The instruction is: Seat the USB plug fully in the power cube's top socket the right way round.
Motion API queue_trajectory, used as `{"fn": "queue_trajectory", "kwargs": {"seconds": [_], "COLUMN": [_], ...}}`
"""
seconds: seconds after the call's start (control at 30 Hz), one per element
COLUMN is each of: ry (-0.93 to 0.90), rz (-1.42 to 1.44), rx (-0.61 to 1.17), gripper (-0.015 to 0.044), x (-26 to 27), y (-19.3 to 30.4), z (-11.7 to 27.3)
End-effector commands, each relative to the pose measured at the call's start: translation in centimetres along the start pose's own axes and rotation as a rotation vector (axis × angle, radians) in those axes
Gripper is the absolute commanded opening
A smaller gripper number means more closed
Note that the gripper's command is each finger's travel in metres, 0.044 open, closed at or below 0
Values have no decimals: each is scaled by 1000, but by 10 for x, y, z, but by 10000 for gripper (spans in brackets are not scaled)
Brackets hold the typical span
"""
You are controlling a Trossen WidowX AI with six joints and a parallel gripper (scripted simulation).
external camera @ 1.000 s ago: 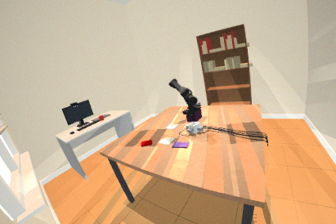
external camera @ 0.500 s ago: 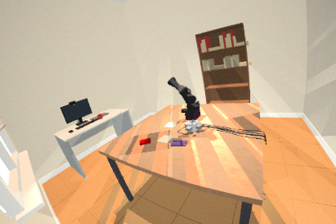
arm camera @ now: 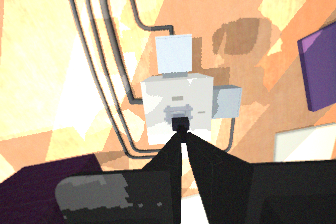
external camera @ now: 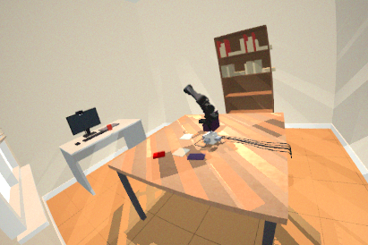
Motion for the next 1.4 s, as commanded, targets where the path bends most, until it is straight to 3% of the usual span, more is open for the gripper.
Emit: {"fn": "queue_trajectory", "kwargs": {"seconds": [0.0,1.37], "ry": [-1,-1], "rz": [5,5], "rx": [5,5], "gripper": [0,0], "x": [0,0], "y": [0,0], "z": [-3,-8]}}
Point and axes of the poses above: the point midway between the two fingers, 35 mm back from their tips, its own z axis back along the fingers, its own x axis across the jaws, y = z × x, the point moved 1 cm from there along z, back along the fingers, and after that the axes turned 3 degrees about -z, right-handed, at the moved point
